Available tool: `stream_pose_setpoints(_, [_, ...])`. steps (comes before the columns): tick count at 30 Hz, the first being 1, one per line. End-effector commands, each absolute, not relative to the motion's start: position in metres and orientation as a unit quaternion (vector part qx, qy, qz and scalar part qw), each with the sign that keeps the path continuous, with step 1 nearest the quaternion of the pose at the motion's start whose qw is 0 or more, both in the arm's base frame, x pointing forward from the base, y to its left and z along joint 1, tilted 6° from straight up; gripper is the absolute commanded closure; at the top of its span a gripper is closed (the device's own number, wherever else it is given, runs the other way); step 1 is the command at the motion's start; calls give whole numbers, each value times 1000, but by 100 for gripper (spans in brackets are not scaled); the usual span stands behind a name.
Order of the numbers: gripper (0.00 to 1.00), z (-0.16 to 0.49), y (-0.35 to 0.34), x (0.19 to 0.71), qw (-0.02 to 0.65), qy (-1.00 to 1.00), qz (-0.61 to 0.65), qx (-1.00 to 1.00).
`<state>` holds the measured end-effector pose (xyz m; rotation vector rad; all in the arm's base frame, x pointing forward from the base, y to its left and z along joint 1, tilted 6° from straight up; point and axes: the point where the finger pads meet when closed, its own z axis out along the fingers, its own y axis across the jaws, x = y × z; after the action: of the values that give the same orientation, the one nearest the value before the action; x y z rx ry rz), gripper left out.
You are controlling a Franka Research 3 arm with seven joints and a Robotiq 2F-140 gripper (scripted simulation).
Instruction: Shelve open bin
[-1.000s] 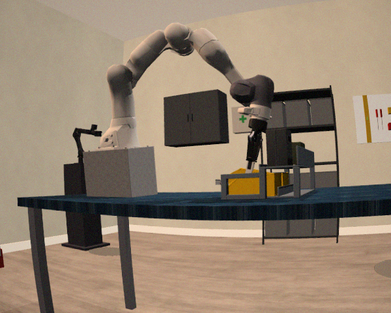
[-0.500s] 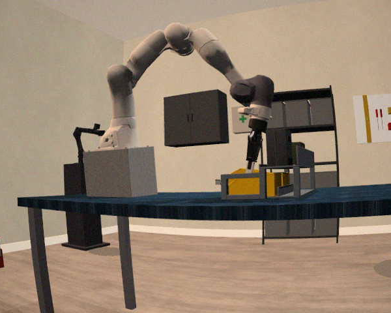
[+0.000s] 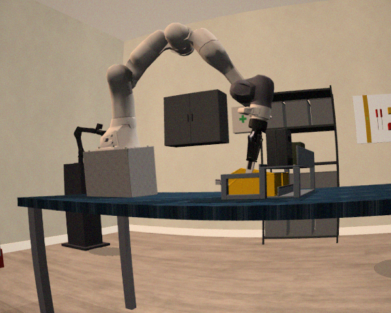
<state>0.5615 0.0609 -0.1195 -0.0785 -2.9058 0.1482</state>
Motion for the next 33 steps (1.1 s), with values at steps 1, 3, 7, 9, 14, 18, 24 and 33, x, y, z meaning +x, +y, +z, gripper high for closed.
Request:
stream_pose_setpoints(1, [100, -118, 63, 565, 111, -992, 48, -24])
stream_pose_setpoints(3, [100, -119, 63, 566, 109, -993, 49, -24])
stream_pose_setpoints(7, [100, -119, 63, 567, 108, -993, 49, -24])
stream_pose_setpoints(9, [100, -119, 63, 568, 106, -993, 49, -24])
stream_pose_setpoints(14, [100, -120, 63, 571, 102, -993, 49, -23])
stream_pose_setpoints(18, [100, -120, 63, 573, 97, -994, 49, -23])
stream_pose_setpoints(24, [100, -120, 62, 575, 94, -994, 49, -23])
stream_pose_setpoints(33, [100, -121, 62, 579, 87, -995, 49, -23])
